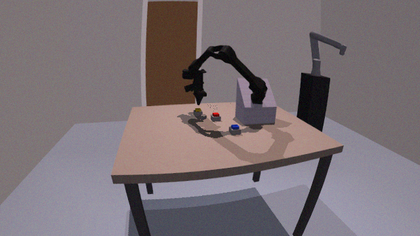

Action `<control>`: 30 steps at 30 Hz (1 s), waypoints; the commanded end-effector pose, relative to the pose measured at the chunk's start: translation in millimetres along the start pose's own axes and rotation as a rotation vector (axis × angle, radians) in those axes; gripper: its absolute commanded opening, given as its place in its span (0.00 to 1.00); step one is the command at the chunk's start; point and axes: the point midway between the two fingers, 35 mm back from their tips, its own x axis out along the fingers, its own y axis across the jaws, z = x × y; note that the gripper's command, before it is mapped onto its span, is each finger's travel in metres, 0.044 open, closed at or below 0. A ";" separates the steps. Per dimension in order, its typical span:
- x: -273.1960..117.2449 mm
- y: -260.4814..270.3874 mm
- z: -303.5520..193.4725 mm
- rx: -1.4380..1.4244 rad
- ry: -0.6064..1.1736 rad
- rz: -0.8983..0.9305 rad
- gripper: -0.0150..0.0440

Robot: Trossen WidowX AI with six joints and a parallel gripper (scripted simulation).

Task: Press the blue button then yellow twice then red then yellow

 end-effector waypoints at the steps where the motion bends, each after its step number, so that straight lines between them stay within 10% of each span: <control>1: 2.1 -2.7 -0.9 0.014 -0.014 0.001 0.29; 30: 33.7 -2.3 -0.5 0.014 -0.014 0.002 0.29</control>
